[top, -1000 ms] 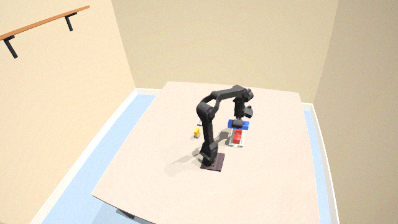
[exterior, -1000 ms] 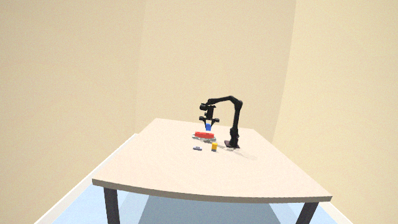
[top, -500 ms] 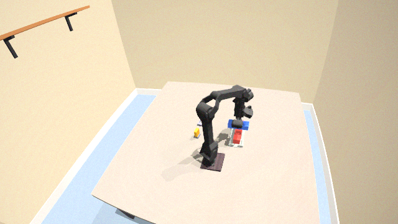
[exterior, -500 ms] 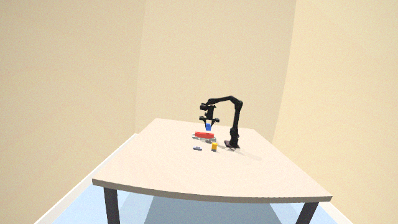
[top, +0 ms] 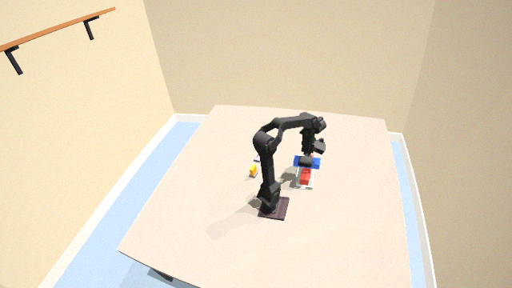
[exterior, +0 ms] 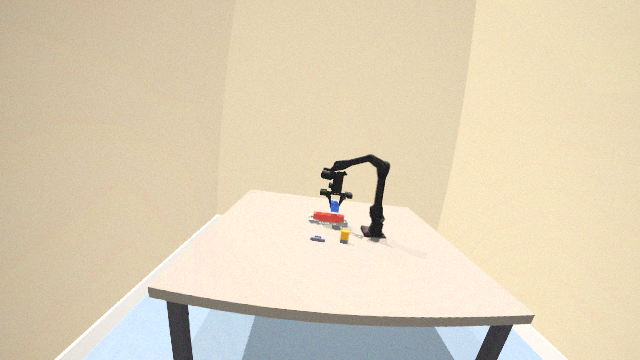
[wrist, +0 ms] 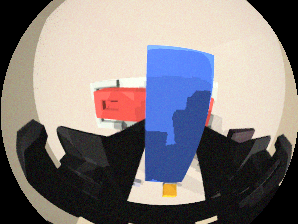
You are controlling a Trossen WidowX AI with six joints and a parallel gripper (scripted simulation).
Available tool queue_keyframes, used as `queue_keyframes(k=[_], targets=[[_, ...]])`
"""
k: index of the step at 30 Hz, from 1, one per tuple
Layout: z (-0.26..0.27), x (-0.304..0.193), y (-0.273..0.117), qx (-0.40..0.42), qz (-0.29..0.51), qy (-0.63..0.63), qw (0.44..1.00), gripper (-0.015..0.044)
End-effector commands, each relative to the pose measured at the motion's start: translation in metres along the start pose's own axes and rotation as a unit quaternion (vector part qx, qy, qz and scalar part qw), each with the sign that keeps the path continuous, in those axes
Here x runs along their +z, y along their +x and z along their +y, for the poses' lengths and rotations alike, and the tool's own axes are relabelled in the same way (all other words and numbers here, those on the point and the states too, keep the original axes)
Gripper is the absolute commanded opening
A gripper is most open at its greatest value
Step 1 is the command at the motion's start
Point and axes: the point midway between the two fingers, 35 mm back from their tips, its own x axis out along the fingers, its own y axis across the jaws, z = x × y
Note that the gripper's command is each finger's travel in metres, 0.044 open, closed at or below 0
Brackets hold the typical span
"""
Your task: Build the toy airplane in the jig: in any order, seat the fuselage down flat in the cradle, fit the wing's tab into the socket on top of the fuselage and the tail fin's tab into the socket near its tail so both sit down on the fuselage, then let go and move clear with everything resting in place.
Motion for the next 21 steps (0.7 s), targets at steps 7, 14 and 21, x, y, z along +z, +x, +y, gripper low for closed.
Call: queue_keyframes(k=[7,14,21], targets=[[-0.001,0.001,0.016,-0.002,-0.002,0.001,1.000,0.0195],[-0.001,0.000,0.026,-0.002,-0.002,0.001,1.000,0.0195],[-0.001,0.000,0.025,-0.001,0.001,-0.001,1.000,0.0168]])
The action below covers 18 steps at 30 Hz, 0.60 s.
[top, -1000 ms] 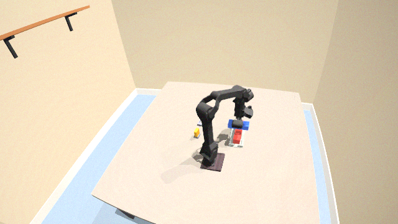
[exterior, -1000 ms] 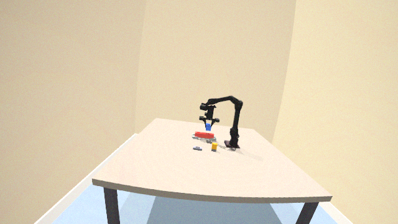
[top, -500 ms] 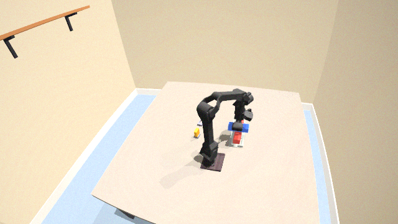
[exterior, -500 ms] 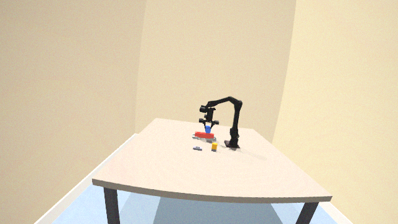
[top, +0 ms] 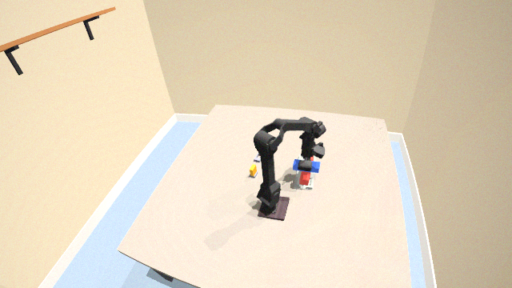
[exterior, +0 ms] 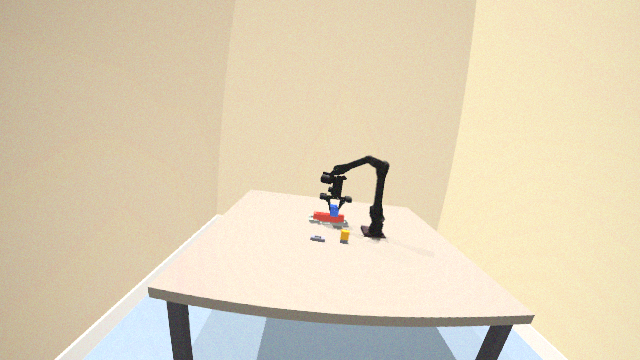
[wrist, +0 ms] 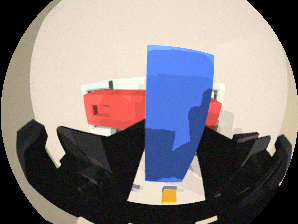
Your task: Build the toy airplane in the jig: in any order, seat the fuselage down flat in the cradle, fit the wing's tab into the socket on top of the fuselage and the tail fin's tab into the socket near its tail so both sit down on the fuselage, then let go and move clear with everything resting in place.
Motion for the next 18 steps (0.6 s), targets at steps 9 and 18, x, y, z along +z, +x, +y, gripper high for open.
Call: queue_keyframes(k=[9,18], targets=[[0.0001,0.0000,-0.0002,0.000,0.000,0.000,1.000,0.0109],[0.0001,0.0000,-0.0002,0.000,0.000,0.000,1.000,0.0345]])
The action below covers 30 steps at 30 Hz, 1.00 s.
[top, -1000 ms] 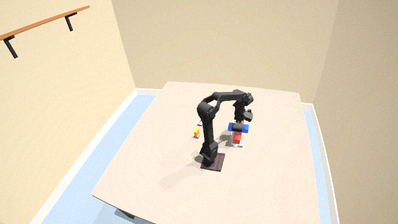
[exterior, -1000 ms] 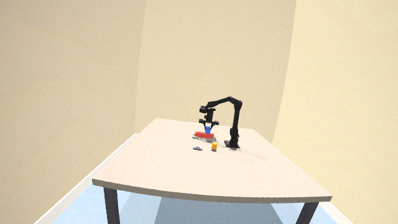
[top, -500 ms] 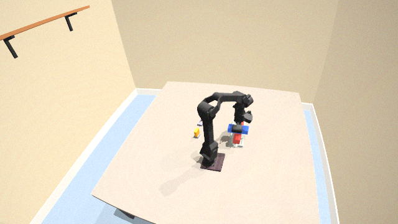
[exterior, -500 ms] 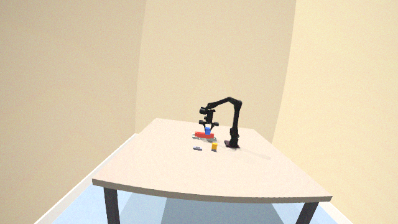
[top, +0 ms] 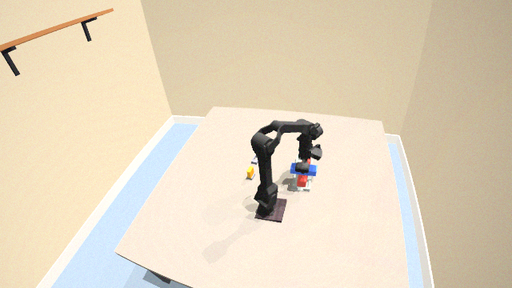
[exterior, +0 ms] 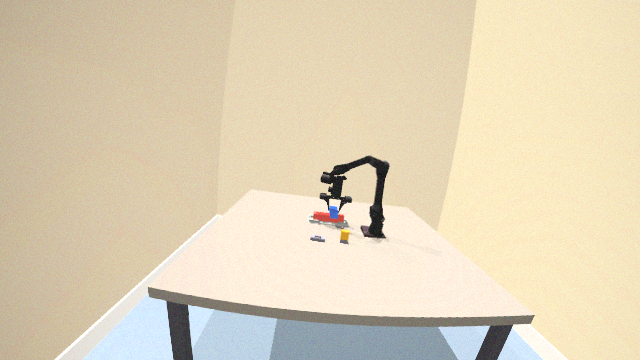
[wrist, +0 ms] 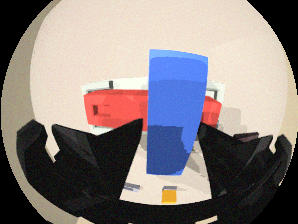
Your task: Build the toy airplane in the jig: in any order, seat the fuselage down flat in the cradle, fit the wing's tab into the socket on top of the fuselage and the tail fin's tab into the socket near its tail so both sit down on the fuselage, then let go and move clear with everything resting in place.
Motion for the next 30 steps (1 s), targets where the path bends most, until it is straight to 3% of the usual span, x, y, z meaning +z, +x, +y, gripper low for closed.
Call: queue_keyframes(k=[1,4,11,18,24,26,30], targets=[[0.000,0.000,0.000,0.000,0.000,0.000,1.000,0.0371],[0.000,0.000,0.000,0.000,0.000,0.000,1.000,0.0440],[0.000,0.000,-0.002,0.000,0.000,0.000,1.000,0.0440],[0.001,0.000,-0.078,-0.001,-0.003,0.001,1.000,0.0440],[0.003,0.000,-0.086,-0.001,-0.003,0.002,1.000,0.0440],[0.003,0.000,-0.086,-0.001,-0.003,-0.030,1.000,0.0440],[0.003,0.000,-0.085,-0.001,-0.003,-0.214,0.977,0.0440]])
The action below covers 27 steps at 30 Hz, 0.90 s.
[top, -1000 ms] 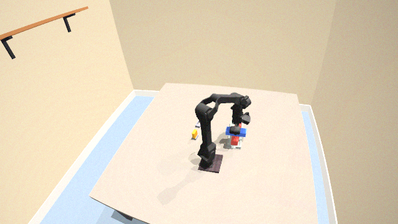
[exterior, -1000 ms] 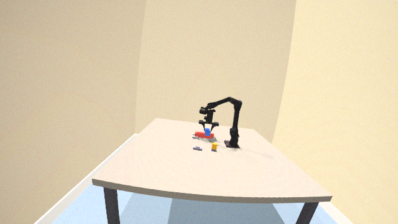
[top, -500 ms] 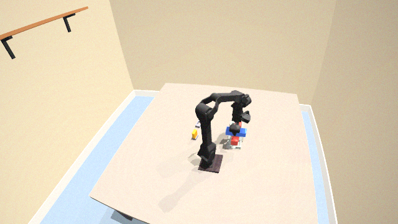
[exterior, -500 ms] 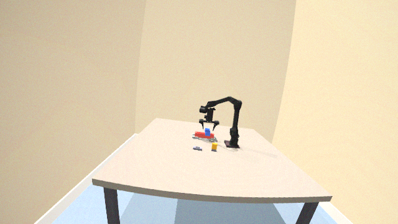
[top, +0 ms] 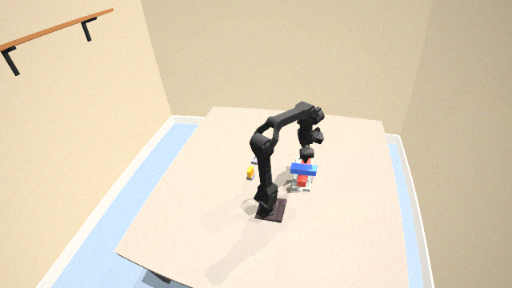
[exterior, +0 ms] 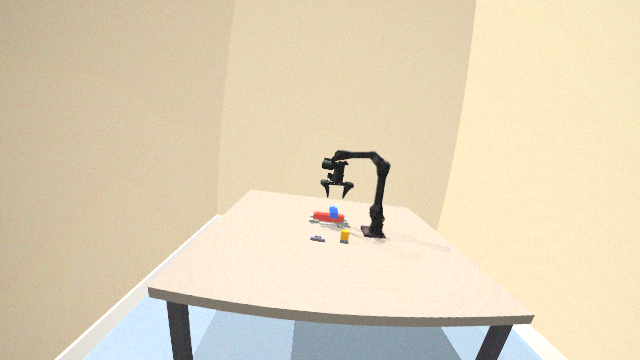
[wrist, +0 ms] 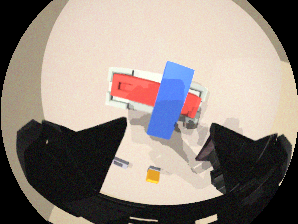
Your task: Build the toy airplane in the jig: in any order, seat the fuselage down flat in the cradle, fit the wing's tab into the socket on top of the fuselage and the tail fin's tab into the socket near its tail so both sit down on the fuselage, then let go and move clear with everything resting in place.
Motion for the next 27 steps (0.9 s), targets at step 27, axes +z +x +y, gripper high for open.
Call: queue_keyframes(k=[27], targets=[[0.012,-0.016,0.000,-0.002,-0.002,-0.579,0.816,0.0440]])
